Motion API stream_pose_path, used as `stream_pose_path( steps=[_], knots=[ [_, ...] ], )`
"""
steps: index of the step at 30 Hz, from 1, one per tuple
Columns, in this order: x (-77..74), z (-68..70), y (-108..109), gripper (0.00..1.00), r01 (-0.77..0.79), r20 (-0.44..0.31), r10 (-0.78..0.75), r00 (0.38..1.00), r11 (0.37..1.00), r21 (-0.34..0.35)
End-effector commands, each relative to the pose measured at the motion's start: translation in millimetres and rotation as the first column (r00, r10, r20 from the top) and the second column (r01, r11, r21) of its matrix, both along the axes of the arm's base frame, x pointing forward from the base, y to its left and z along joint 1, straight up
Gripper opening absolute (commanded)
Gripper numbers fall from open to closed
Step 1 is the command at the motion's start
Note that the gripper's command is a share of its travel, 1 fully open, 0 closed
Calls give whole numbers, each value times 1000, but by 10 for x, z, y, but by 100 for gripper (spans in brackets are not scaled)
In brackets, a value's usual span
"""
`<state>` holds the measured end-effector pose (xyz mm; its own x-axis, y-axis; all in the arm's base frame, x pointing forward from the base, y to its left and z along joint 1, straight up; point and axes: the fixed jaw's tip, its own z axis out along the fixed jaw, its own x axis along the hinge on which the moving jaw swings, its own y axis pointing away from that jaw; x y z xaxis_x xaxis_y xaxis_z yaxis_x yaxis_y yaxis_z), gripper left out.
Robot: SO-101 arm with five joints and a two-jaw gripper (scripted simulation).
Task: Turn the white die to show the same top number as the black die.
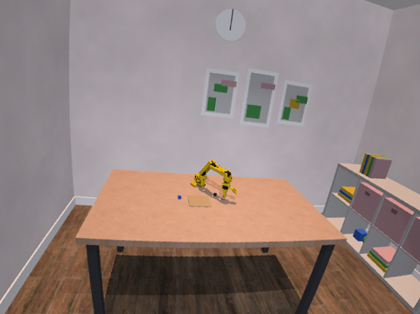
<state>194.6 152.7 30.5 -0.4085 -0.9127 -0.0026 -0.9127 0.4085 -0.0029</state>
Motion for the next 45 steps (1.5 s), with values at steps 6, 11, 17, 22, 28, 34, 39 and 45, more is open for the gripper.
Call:
stream_pose_path(
  steps=[6, 11, 17, 22, 28, 34, 39, 45],
  knots=[
    [48, 378, 49, 0, -2, 75, -2, 997, 998, 58],
    [44, 419, 48, 0, -2, 79, -2, 997, 998, 61],
    [44, 421, 48, 0, -2, 80, -2, 997, 998, 62],
    [44, 421, 48, 0, -2, 80, -2, 997, 998, 62],
    [44, 421, 48, 0, -2, 80, -2, 997, 998, 62],
    [44, 421, 48, 0, -3, 80, -2, 997, 998, 62],
    [43, 421, 46, 0, -34, 82, 29, 996, 998, 59],
    [40, 420, 36, 0, -160, 89, 155, 984, 986, 48]
  ],
)
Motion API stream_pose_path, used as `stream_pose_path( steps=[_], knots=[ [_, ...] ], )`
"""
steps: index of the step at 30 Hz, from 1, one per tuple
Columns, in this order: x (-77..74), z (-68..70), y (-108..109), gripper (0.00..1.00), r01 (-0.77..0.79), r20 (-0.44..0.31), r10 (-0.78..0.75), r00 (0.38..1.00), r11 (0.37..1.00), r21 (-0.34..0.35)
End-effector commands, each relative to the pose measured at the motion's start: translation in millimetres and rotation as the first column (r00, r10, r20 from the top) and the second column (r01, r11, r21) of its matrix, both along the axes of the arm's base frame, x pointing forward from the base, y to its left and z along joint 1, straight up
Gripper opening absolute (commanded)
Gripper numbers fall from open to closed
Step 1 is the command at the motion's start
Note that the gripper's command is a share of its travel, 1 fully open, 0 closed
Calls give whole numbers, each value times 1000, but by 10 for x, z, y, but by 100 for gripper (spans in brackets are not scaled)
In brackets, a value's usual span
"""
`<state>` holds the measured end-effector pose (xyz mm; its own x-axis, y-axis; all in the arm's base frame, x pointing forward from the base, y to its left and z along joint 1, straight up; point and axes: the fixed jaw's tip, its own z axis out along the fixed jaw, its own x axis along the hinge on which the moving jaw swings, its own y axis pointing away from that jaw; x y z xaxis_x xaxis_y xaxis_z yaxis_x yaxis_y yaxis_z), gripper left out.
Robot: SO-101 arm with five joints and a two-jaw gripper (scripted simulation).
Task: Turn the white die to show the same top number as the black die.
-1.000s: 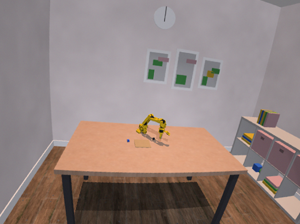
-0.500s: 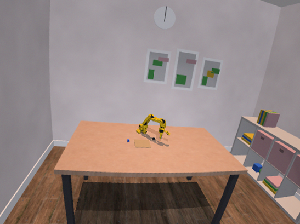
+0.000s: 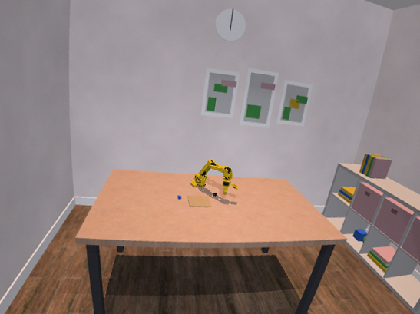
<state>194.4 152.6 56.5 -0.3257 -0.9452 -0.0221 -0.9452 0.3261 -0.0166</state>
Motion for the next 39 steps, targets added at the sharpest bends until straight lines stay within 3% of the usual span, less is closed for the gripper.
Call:
stream_pose_path(
  steps=[1, 4, 9, 19, 21, 26, 30, 39],
  knots=[
    [42, 159, 35, 0, -102, 67, 99, 993, 994, 39],
    [42, 159, 32, 0, -135, 69, 133, 989, 990, 36],
    [41, 158, 17, 0, -328, 77, 325, 942, 945, 16],
    [48, 156, -15, 0, -682, 81, 681, 727, 731, -27],
    [48, 156, -15, 0, -682, 81, 681, 727, 731, -27],
    [54, 156, -25, 0, -778, 79, 778, 623, 627, -41],
    [57, 156, -29, 0, -814, 77, 815, 575, 579, -48],
    [58, 156, -30, 0, -825, 76, 826, 558, 562, -50]
  ],
)
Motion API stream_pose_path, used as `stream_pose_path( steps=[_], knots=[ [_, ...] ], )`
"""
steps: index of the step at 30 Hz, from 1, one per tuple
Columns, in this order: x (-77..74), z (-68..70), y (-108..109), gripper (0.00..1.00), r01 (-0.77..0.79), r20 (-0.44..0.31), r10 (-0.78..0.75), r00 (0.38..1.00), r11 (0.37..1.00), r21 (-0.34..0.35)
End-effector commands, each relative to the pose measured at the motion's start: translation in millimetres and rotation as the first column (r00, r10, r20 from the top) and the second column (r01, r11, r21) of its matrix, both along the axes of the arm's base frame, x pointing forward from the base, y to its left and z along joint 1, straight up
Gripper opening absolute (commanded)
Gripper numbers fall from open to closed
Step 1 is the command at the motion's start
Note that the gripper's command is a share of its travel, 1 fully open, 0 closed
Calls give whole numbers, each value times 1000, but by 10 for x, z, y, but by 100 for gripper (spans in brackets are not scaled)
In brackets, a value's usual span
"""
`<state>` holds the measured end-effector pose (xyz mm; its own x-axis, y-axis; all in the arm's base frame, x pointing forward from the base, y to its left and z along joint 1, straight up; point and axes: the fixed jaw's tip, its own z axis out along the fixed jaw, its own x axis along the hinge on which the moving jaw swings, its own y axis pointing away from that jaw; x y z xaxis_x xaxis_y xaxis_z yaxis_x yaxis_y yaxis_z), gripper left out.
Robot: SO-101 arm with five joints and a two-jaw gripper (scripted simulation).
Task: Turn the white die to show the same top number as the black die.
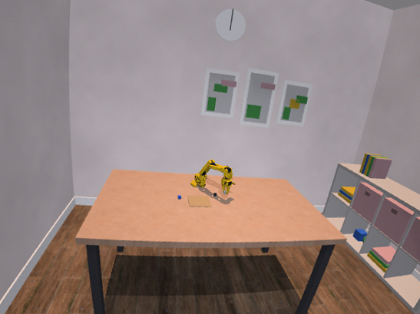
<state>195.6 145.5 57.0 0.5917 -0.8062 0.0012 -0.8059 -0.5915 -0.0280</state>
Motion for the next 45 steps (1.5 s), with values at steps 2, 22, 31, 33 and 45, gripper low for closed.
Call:
stream_pose_path(
  steps=[2, 22, 31, 33, 45],
  knots=[
    [47, 152, 37, 0, -11, 61, 8, 998, 999, 46],
    [223, 202, -737, 0, 306, 52, -308, 950, 951, 39],
    [70, 201, -1549, 0, 625, 44, -626, 778, 780, 34],
    [70, 201, -1549, 0, 625, 44, -626, 778, 780, 34],
    [-515, 102, -2261, 0, 908, 34, -908, 417, 418, 27]
  ],
)
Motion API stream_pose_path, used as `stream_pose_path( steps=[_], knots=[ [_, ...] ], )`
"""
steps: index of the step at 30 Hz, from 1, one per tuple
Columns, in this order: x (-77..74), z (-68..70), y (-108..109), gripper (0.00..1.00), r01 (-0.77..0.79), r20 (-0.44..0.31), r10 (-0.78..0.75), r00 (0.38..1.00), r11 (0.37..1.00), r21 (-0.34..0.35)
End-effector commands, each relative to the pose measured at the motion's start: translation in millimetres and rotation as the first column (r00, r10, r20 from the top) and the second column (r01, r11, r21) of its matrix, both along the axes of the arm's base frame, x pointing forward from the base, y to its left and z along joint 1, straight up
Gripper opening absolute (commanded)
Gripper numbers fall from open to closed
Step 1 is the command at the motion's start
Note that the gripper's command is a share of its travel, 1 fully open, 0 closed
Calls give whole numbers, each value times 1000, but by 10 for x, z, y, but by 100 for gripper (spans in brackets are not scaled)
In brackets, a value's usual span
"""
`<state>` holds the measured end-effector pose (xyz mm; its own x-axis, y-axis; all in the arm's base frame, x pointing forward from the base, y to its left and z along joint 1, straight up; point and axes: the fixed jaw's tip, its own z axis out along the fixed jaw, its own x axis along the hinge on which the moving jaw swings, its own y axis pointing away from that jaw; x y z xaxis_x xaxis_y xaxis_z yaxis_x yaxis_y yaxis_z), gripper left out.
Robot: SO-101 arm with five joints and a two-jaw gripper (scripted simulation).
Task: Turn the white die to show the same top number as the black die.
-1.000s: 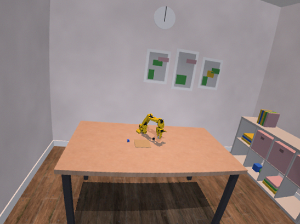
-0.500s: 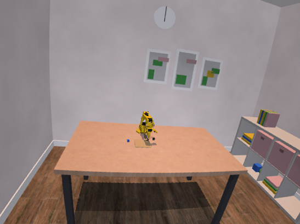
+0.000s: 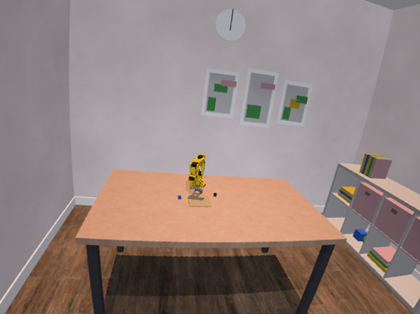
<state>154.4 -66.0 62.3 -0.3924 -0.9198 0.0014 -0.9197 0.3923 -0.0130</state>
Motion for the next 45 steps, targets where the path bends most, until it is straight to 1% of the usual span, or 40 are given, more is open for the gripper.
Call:
stream_pose_path(
  steps=[1, 3, 5, 10, 15, 39, 40, 45],
  knots=[
    [-148, 38, -175, 0, 133, 54, -132, 990, 991, -21],
    [-231, 19, -223, 0, 185, 52, -184, 982, 983, -21],
    [-231, 19, -223, 0, 185, 52, -184, 982, 983, -21],
    [-380, -18, -292, 0, 276, 50, -275, 960, 961, -20],
    [-447, -36, -317, 0, 316, 49, -315, 948, 949, -19],
    [-459, -40, -320, 0, 322, 49, -321, 946, 946, -19],
    [-476, -70, -318, 0, 329, 33, -328, 944, 944, -13],
    [-476, -70, -318, 0, 329, 33, -328, 944, 944, -13]
  ],
)
